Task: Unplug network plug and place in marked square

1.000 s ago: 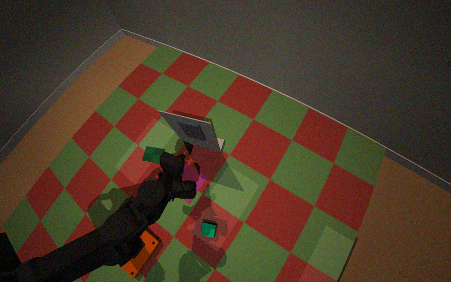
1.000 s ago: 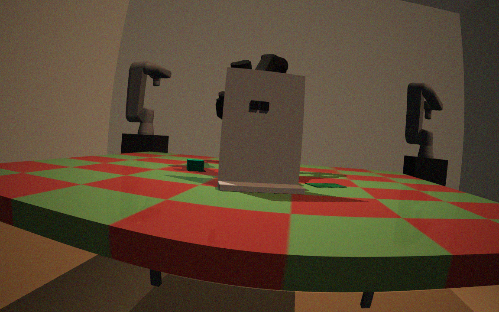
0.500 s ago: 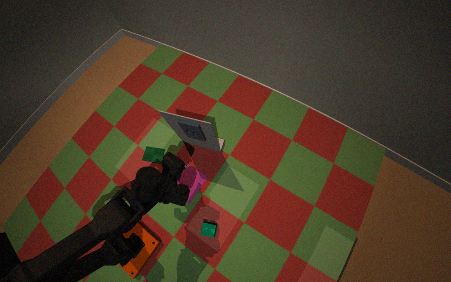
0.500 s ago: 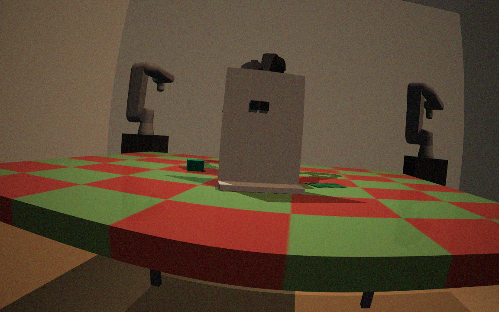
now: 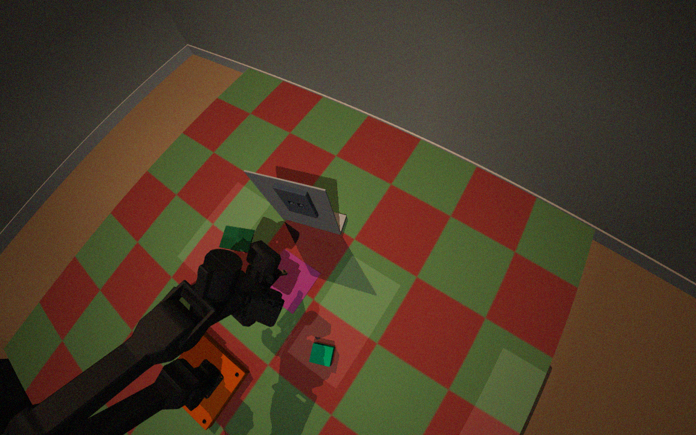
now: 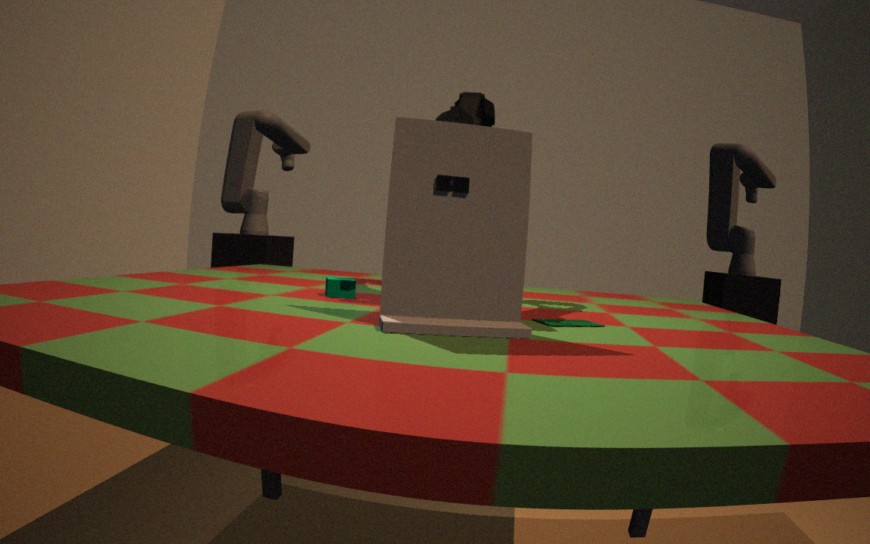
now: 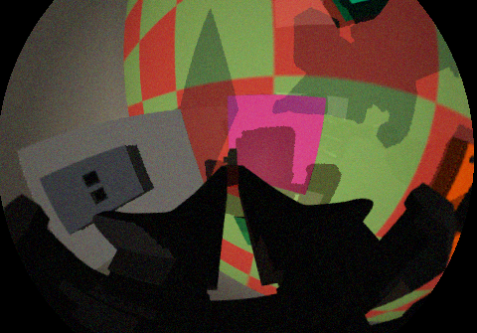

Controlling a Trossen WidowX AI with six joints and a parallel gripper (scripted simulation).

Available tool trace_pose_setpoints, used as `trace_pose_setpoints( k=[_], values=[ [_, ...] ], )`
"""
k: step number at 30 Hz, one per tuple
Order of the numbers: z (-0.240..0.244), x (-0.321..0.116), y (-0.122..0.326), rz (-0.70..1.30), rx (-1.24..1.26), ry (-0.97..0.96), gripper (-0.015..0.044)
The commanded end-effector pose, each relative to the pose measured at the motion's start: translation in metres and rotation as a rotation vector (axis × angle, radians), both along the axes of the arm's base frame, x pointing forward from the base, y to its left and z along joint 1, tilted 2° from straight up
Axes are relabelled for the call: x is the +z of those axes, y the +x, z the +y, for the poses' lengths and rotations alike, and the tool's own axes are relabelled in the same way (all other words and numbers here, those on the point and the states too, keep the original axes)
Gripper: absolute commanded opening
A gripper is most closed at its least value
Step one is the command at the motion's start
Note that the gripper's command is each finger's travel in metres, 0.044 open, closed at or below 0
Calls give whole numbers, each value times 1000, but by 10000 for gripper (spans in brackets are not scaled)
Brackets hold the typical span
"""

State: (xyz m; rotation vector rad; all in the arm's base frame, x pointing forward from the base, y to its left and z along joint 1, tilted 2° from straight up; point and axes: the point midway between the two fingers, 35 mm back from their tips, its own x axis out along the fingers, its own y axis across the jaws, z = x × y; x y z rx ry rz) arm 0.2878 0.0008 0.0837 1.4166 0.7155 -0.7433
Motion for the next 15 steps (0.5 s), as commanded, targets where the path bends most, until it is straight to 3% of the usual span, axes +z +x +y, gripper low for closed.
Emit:
trace_pose_setpoints(
  k=[1,15],
  values=[
    [-1,-4,1,2,-6,-5,0],
    [-2,-28,3,4,-6,-2,0]
  ],
)
